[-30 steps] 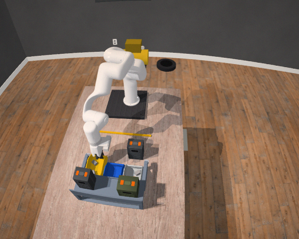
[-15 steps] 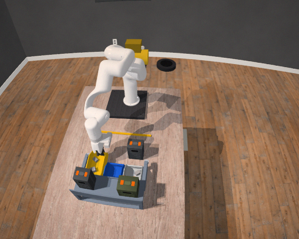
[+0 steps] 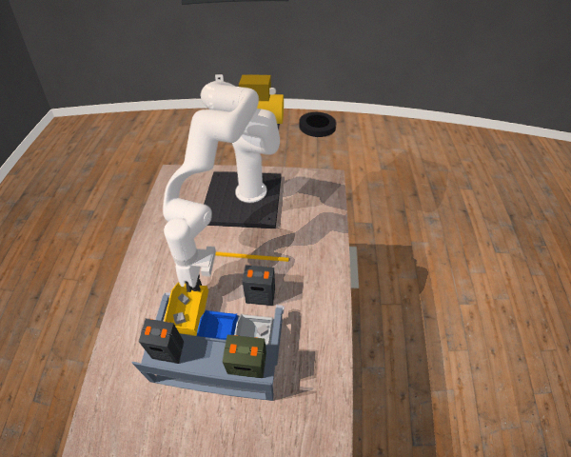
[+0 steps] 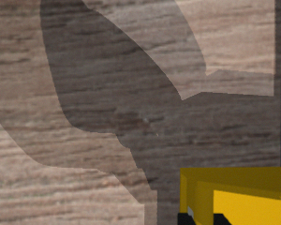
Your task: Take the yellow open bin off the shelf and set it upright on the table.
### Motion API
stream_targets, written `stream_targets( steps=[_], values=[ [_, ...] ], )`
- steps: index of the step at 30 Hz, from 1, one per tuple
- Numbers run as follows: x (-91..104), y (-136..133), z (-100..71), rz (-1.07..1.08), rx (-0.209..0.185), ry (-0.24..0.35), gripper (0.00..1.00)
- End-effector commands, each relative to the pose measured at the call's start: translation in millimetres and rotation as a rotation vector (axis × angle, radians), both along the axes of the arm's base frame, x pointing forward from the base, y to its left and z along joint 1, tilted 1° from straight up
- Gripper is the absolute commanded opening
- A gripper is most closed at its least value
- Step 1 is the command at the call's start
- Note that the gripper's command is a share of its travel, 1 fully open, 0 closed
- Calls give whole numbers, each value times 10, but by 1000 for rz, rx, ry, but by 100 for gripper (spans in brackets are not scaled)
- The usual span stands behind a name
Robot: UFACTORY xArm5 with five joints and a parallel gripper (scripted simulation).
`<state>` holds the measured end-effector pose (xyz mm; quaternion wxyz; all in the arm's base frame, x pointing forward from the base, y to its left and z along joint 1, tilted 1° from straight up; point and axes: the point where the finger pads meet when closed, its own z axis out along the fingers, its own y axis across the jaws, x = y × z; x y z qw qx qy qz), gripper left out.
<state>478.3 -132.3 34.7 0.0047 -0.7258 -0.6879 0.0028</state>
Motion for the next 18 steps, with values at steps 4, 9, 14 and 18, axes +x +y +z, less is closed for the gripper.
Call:
stream_targets(
  steps=[4,9,14,18],
  values=[
    [-103,2,18,0,-3,-4,0],
    [-181,6,18,0,-3,-4,0],
    [-259,11,19,0,-3,-4,0],
    [-321,14,19,0,-3,-4,0]
  ],
)
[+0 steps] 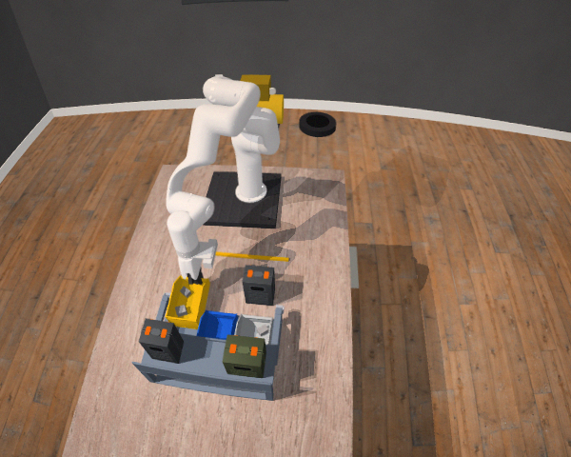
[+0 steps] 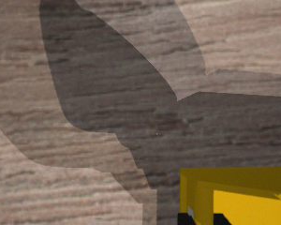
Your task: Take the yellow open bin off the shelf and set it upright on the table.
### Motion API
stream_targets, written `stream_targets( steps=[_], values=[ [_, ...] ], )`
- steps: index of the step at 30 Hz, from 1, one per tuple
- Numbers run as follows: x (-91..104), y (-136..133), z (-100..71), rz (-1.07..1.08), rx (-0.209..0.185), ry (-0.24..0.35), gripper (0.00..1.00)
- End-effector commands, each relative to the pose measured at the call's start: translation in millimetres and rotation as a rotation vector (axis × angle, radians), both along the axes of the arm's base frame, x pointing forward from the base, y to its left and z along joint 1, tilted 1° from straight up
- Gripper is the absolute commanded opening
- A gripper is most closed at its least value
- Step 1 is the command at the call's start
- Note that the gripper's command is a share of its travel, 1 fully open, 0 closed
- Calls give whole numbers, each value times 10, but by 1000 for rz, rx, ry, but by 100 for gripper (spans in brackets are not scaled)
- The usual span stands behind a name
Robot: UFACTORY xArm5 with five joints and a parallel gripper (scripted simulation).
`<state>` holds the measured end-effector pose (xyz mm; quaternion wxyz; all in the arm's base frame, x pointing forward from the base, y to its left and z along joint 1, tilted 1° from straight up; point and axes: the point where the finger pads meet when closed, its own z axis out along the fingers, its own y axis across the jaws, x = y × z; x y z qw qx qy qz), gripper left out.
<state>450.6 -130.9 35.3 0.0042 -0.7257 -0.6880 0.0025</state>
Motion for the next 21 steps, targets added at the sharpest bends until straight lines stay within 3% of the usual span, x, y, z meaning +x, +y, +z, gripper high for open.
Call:
stream_targets(
  steps=[1,12,21],
  values=[
    [-60,0,13,0,-2,-3,0],
    [-248,10,14,0,-2,-3,0],
    [-278,12,13,0,-2,-2,0]
  ],
)
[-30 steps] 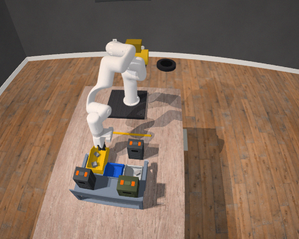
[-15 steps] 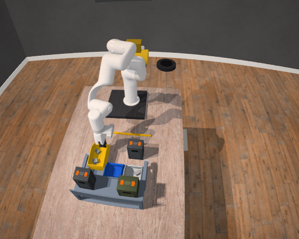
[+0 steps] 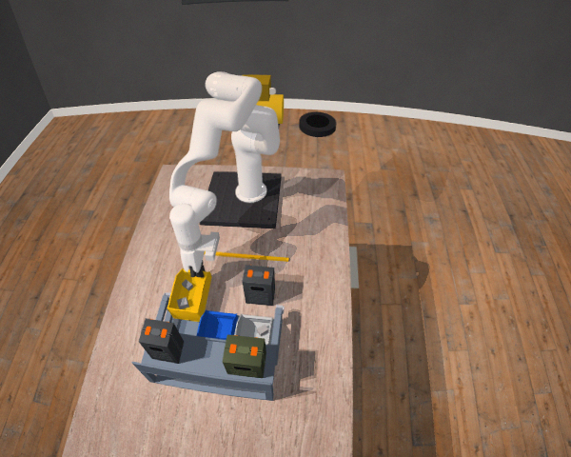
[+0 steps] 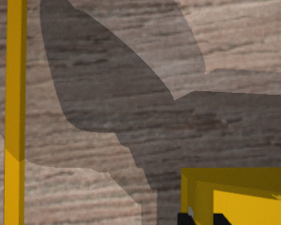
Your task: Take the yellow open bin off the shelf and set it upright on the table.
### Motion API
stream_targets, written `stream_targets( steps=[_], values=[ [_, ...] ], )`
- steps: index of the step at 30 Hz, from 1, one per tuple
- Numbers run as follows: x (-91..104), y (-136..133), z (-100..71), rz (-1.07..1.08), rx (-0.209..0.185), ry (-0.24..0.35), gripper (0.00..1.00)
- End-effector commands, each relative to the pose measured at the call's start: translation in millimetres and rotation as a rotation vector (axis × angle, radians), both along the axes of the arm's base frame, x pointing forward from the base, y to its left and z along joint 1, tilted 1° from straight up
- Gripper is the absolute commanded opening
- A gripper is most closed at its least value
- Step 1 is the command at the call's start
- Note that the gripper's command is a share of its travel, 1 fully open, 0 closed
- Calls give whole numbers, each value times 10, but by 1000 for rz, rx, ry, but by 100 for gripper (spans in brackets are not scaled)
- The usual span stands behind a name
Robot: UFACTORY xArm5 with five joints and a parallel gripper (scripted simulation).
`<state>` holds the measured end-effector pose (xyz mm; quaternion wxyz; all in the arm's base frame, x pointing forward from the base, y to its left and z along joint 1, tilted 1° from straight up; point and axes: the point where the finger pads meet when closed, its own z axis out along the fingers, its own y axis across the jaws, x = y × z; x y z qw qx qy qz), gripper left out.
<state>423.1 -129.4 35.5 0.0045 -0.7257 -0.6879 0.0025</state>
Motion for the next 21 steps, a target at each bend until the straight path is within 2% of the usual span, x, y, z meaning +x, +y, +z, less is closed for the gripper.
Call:
stream_targets(
  steps=[1,21],
  values=[
    [-6,-3,12,0,-3,-3,0],
    [-101,3,12,0,-2,-2,0]
  ],
)
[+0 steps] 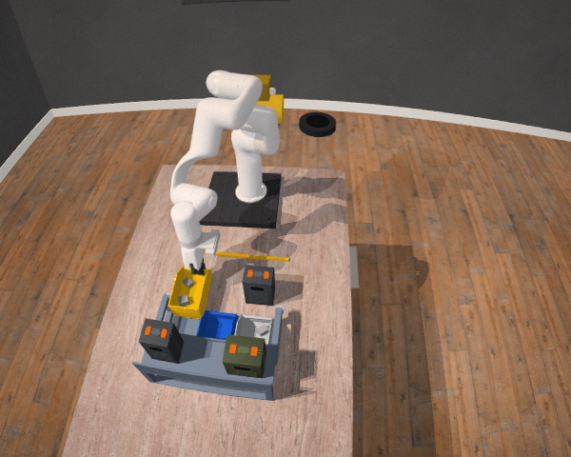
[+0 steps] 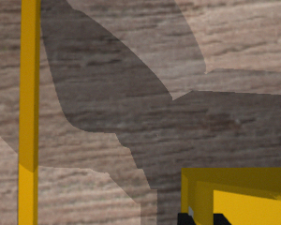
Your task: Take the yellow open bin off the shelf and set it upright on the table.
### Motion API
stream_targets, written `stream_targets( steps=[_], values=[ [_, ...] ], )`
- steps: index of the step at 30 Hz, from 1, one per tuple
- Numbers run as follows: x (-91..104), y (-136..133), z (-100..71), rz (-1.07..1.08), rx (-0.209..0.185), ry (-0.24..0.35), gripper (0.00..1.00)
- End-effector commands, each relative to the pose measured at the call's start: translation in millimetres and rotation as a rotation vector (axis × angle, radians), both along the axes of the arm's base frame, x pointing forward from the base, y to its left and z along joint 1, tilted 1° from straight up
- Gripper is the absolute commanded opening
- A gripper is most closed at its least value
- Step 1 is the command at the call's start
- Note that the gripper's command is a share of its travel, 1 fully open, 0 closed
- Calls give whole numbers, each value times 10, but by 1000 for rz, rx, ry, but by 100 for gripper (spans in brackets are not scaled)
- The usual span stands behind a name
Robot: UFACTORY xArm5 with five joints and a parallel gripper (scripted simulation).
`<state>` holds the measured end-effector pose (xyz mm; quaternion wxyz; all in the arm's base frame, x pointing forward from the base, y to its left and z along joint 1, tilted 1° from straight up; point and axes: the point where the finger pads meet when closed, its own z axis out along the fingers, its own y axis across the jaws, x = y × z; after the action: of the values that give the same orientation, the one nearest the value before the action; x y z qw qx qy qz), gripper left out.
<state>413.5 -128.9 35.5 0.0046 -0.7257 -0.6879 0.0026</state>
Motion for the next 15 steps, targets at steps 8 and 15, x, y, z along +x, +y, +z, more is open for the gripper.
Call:
stream_targets(
  steps=[8,15],
  values=[
    [-48,-1,12,0,-3,-3,0],
    [-85,1,12,0,-3,-3,0]
  ],
)
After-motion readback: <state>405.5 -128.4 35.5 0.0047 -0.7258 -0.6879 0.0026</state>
